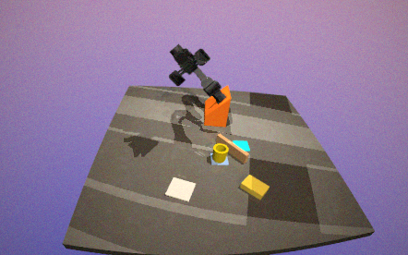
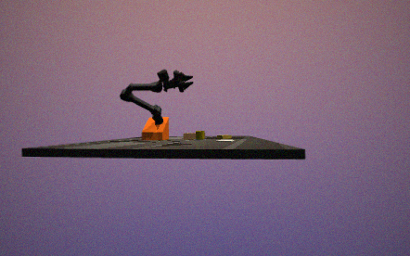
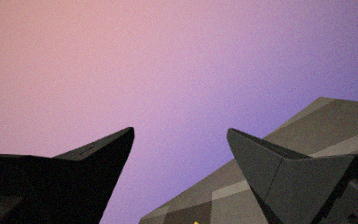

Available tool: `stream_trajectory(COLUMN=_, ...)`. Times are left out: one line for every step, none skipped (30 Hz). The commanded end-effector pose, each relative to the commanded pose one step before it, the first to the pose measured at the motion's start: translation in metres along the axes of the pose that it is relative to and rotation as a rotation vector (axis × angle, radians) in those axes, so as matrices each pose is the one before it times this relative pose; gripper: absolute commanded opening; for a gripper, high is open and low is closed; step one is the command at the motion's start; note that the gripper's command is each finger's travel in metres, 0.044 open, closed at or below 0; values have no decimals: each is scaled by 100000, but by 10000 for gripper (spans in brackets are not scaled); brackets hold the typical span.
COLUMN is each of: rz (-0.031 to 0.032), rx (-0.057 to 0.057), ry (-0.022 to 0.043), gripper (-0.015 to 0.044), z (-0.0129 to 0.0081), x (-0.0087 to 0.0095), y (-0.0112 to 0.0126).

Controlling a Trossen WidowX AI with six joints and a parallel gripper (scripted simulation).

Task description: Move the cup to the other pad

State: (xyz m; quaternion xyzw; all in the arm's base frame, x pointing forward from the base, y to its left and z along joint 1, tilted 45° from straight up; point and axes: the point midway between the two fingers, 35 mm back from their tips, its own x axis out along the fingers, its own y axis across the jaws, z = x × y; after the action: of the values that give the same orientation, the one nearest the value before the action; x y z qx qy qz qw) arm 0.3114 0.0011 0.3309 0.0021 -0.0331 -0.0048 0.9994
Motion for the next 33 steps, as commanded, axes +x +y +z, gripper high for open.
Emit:
stream_trajectory(rz=-185, rx=509, ry=543, gripper=374, z=-118, x=82, y=-24)
stream_trajectory(rz=-571, rx=1522, ry=1624, gripper=347, z=-353, x=244, y=-73)
stream_trajectory(rz=-1009, rx=2514, ry=2686, gripper=321, z=-586, x=404, y=-128)
stream_trajectory(rz=-1529, rx=3472, ry=3712, gripper=295, z=-813, x=565, y=-194)
stream_trajectory(rz=-2164, rx=4384, ry=4682, gripper=269, z=-1031, x=725, y=-276)
stream_trajectory(rz=-2938, rx=5232, ry=5565, gripper=242, z=-1233, x=887, y=-379)
stream_trajectory(rz=-3627, rx=5650, ry=5955, gripper=216, z=-1329, x=989, y=-472)
stream_trajectory(rz=-4005, rx=5496, ry=5704, gripper=190, z=-1283, x=1000, y=-527)
stream_trajectory(rz=-4356, rx=5331, ry=5414, gripper=167, z=-1232, x=1008, y=-575)
stream_trajectory(rz=-4685, rx=5167, ry=5099, gripper=167, z=-1178, x=1016, y=-618)
stream_trajectory(rz=-5543, rx=5522, ry=4834, gripper=167, z=-1053, x=968, y=-712)
stream_trajectory(rz=-6005, rx=5461, ry=4506, gripper=167, z=-1012, x=994, y=-762)
stream_trajectory(rz=-6286, rx=5255, ry=4020, gripper=167, z=-941, x=994, y=-787)
stream_trajectory(rz=-6525, rx=5051, ry=3512, gripper=167, z=-870, x=992, y=-804)
stream_trajectory(rz=-6720, rx=4849, ry=2987, gripper=167, z=-800, x=988, y=-815)
stream_trajectory(rz=-6869, rx=4649, ry=2447, gripper=167, z=-732, x=983, y=-819)
stream_trajectory(rz=-6972, rx=4451, ry=1898, gripper=167, z=-665, x=976, y=-816)
stream_trajectory(rz=-7027, rx=4256, ry=1344, gripper=167, z=-602, x=966, y=-808)
stream_trajectory(rz=-7034, rx=4064, ry=788, gripper=167, z=-542, x=955, y=-795)
stream_trajectory(rz=-6994, rx=3875, ry=236, gripper=167, z=-485, x=942, y=-776)
stream_trajectory(rz=-6721, rx=3067, ry=-285, gripper=167, z=-394, x=917, y=-789)
stream_trajectory(rz=-6606, rx=2900, ry=-731, gripper=167, z=-351, x=903, y=-760)
stream_trajectory(rz=-6457, rx=2736, ry=-1165, gripper=167, z=-311, x=888, y=-728)
stream_trajectory(rz=-6054, rx=2801, ry=-1582, gripper=167, z=-271, x=829, y=-652)
stream_trajectory(rz=-5513, rx=2989, ry=-1961, gripper=167, z=-234, x=748, y=-558)
stream_trajectory(rz=-5266, rx=2858, ry=-2336, gripper=167, z=-208, x=728, y=-526)
stream_trajectory(rz=-4859, rx=2874, ry=-2663, gripper=167, z=-184, x=681, y=-470)
stream_trajectory(rz=-4514, rx=2805, ry=-2975, gripper=167, z=-166, x=650, y=-430)
stream_trajectory(rz=-4130, rx=2703, ry=-3231, gripper=167, z=-151, x=616, y=-390)
stream_trajectory(rz=-2993, rx=2030, ry=-2704, gripper=167, z=-112, x=467, y=-281)
stream_trajectory(rz=-1704, rx=1165, ry=-1681, gripper=167, z=-105, x=270, y=-533)
stream_trajectory(rz=-559, rx=391, ry=-585, gripper=167, z=-32, x=91, y=-179)
stream_trajectory(rz=0, rx=0, ry=0, gripper=167, z=0, x=0, y=0)
